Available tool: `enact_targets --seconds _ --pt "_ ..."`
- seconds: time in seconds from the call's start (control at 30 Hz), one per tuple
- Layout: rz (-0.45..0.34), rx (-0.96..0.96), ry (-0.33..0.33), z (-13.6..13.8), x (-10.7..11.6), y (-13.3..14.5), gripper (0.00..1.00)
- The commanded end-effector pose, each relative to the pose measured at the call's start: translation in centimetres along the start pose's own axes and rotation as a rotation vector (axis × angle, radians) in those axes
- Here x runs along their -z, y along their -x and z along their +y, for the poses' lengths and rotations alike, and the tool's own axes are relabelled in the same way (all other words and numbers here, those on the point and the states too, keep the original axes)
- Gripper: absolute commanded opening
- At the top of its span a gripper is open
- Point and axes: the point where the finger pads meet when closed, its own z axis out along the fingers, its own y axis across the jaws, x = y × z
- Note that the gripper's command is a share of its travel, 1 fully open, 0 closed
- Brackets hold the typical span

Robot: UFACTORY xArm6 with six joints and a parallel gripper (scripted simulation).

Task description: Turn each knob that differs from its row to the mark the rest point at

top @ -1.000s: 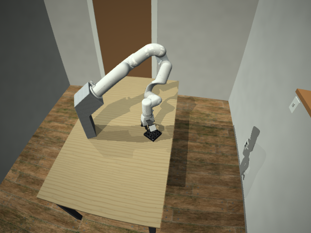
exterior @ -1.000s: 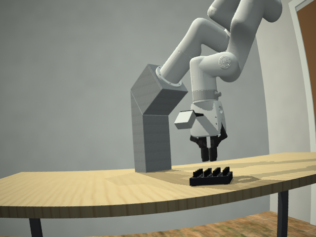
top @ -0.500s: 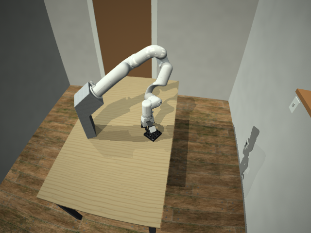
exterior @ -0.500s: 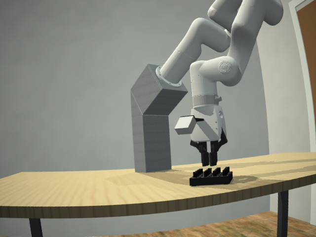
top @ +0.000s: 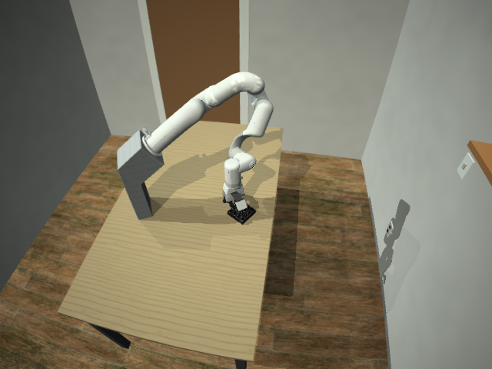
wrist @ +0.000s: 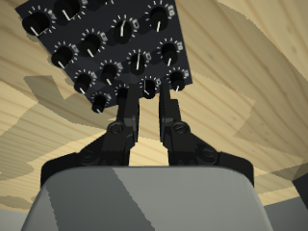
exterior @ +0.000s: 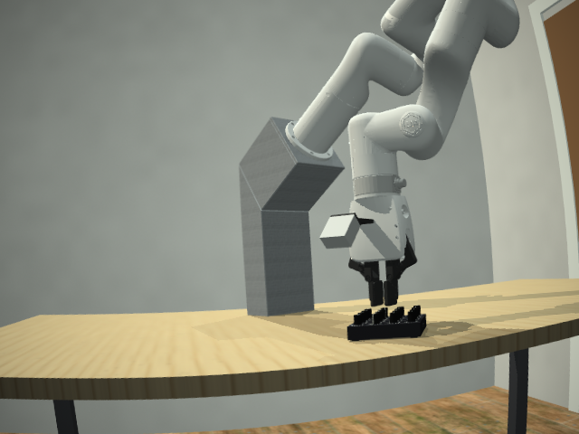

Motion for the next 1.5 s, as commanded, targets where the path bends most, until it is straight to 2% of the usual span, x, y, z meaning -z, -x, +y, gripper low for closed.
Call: enact_targets --seconds 0.0,1.47 --pt "0.001 0.0 0.0 -0.01 0.03 -0.03 0.19" --pt "0.001 0.0 0.0 -0.01 -0.52 -0.03 0.19"
